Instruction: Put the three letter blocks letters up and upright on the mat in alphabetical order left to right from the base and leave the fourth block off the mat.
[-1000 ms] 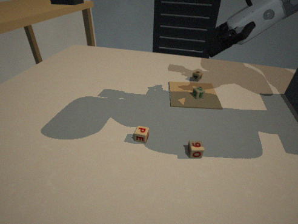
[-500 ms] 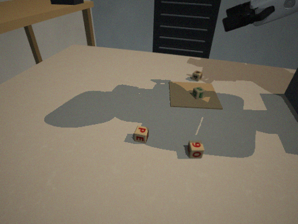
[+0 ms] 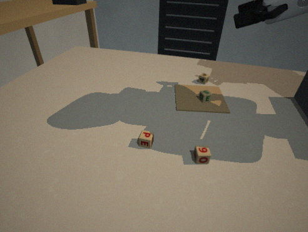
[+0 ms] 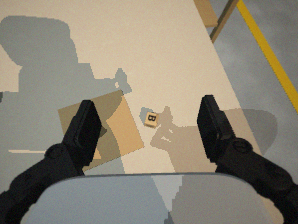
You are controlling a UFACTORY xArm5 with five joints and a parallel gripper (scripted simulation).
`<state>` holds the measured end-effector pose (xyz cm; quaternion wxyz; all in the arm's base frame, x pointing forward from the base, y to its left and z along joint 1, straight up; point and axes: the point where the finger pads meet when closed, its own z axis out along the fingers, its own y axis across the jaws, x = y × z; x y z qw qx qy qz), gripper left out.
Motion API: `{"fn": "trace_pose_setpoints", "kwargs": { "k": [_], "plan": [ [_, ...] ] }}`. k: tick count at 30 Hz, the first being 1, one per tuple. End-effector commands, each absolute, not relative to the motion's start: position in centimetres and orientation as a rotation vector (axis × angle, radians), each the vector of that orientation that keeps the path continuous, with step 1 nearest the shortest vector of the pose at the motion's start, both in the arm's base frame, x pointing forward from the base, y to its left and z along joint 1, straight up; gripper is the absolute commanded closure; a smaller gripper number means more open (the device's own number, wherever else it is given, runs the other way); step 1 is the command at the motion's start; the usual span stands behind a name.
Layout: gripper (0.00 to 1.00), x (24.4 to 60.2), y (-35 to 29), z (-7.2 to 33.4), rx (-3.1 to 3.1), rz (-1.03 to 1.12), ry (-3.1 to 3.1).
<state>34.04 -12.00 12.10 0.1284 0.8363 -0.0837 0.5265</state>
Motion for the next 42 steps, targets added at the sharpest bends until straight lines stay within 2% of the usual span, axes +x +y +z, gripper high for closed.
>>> {"fn": "trace_pose_setpoints", "kwargs": {
  "k": [1,42],
  "plan": [
    [0.0,34.05,-12.01,12.14,2.431,1.532,-0.243],
    [0.0,34.39,-12.16,11.66,2.453,1.524,-0.282]
  ]
}}
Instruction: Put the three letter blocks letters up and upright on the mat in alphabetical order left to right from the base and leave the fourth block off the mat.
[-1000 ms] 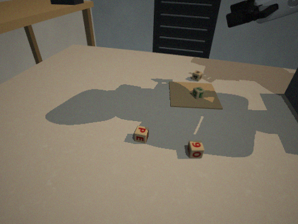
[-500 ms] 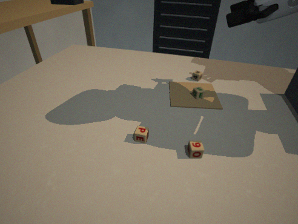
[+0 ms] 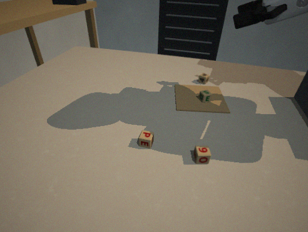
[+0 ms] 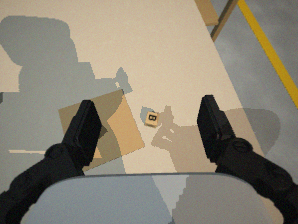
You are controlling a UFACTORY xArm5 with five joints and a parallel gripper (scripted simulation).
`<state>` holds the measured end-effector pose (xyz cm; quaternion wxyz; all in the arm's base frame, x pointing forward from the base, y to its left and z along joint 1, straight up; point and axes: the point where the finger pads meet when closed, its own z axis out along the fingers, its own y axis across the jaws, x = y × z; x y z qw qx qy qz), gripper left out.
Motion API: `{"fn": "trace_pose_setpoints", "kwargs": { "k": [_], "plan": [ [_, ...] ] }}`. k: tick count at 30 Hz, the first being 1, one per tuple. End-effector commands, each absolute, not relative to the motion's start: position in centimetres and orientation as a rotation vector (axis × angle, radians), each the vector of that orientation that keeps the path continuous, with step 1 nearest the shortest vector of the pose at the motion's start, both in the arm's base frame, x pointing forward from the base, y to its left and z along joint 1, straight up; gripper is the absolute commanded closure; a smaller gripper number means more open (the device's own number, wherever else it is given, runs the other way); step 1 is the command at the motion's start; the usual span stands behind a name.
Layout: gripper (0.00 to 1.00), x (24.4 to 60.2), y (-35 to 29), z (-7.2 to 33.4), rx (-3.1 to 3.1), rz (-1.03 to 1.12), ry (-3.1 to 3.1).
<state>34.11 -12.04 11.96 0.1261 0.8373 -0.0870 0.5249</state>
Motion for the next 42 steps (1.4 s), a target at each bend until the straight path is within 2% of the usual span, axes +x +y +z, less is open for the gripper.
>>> {"fn": "trace_pose_setpoints", "kwargs": {
  "k": [1,15,30,42],
  "plan": [
    [0.0,34.6,-12.2,11.4,2.464,1.52,-0.302],
    [0.0,38.0,-13.8,6.7,2.656,1.367,-0.796],
    [0.0,39.9,-14.8,4.1,2.704,1.189,-1.2],
    [0.0,41.4,-15.7,2.2,2.624,0.9,-1.718]
  ]
}}
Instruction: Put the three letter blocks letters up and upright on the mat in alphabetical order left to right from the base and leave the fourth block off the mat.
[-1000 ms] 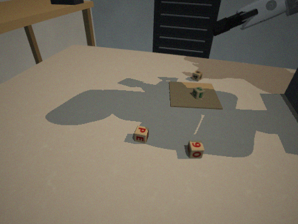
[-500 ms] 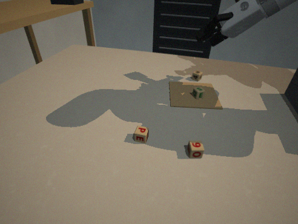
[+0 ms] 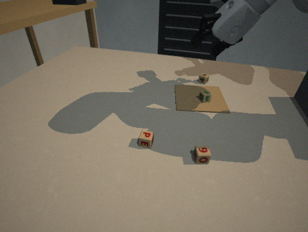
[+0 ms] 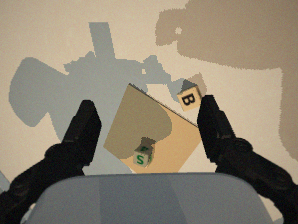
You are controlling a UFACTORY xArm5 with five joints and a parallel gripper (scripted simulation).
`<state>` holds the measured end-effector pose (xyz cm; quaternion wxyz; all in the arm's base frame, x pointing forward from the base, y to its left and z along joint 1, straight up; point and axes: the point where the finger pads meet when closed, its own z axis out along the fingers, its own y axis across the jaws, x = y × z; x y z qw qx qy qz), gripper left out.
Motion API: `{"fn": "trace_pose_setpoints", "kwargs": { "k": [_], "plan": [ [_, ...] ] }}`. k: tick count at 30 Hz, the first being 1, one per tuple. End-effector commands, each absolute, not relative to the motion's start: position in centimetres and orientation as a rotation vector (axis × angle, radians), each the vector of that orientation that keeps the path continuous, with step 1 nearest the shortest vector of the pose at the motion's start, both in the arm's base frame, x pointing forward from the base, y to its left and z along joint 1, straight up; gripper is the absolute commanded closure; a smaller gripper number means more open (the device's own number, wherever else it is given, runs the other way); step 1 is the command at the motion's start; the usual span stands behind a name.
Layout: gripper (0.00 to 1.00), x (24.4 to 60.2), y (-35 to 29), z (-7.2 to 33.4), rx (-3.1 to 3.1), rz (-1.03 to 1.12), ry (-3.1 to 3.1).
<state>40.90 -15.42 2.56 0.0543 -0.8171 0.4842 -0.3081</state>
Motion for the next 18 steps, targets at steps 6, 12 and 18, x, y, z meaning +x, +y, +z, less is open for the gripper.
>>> {"fn": "trace_pose_setpoints", "kwargs": {
  "k": [6,12,18],
  "plan": [
    [0.0,41.68,-15.97,1.85,-2.33,-0.7,1.767],
    [0.0,41.79,-16.16,1.82,-2.228,-0.577,1.93],
    [0.0,41.71,-16.29,2.08,-2.107,-0.448,2.105]
  ]
}}
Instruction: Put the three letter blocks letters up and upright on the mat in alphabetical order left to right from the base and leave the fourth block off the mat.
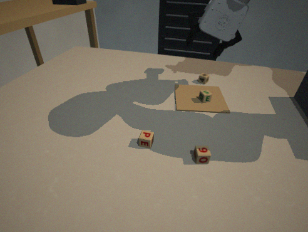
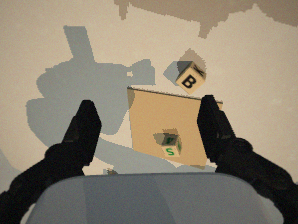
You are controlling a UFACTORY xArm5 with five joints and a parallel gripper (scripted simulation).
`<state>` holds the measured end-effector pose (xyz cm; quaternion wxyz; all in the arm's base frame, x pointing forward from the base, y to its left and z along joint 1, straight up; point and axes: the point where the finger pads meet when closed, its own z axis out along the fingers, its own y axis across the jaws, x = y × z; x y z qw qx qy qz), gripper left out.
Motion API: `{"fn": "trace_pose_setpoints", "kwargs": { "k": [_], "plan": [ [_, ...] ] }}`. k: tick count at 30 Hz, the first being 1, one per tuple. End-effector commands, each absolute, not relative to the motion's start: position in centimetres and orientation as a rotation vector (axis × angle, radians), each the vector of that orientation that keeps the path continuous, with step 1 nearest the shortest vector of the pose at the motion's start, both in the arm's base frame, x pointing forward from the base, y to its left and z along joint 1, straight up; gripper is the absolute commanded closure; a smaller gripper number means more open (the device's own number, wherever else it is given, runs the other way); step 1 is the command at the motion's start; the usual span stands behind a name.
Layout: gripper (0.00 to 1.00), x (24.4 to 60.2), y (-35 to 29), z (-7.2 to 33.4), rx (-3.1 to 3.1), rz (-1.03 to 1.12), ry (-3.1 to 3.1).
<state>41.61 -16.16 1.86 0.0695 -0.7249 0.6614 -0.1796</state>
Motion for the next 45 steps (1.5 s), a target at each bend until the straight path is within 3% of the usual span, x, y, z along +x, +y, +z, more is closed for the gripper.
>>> {"fn": "trace_pose_setpoints", "kwargs": {
  "k": [1,25,45],
  "plan": [
    [0.0,41.7,-16.3,2.2,-2.086,-0.427,2.133],
    [0.0,39.6,-16.0,5.8,-1.576,-0.019,2.707],
    [0.0,39.4,-16.0,6.1,-1.543,0.003,2.738]
  ]
}}
